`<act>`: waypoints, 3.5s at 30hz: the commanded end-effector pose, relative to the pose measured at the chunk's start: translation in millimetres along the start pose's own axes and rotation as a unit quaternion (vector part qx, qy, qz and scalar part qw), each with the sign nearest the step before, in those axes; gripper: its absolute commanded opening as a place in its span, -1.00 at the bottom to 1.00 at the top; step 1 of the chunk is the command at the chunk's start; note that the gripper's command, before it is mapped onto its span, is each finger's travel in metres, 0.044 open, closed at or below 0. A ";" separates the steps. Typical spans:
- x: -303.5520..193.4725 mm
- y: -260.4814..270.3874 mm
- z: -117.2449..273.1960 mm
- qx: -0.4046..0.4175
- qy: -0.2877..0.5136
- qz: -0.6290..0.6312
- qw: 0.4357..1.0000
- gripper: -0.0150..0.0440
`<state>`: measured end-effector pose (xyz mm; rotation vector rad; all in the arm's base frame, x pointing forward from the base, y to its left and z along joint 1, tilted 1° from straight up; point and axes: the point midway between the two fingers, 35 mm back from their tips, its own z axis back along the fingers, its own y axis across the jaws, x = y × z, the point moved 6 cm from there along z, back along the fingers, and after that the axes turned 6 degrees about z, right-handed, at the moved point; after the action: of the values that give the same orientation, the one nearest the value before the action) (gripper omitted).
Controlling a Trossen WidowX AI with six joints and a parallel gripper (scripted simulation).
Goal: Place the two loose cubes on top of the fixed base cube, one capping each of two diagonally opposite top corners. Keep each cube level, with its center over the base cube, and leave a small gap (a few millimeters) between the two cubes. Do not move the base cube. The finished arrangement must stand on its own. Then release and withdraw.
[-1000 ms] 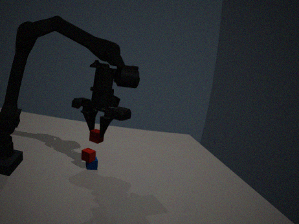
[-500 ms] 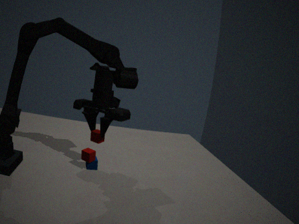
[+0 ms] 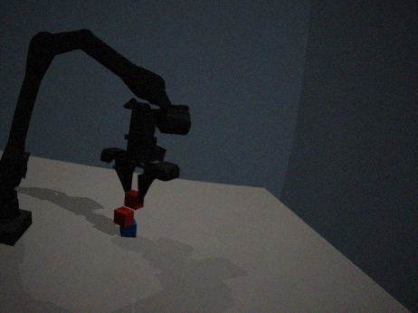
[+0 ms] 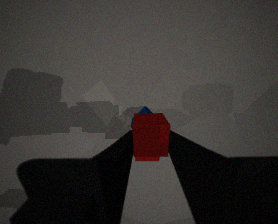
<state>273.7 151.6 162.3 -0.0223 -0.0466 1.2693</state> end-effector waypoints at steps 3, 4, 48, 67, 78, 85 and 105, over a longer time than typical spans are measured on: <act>-0.1 0.7 -2.2 0.003 0.000 -0.003 1.000 -0.14; 0.0 0.6 -3.3 0.003 0.000 -0.003 1.000 -0.14; 1.3 -0.2 -32.3 0.002 0.001 0.001 1.000 -0.05; 1.2 -0.4 -12.2 0.001 0.001 0.000 1.000 0.20; 1.3 -0.5 5.0 0.001 0.001 0.000 1.000 0.20; 1.3 -0.5 16.4 0.001 0.001 0.000 1.000 0.20; 1.2 -0.5 38.6 0.002 0.002 0.001 1.000 0.83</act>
<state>272.6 152.2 197.2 -0.0202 -0.0381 1.2722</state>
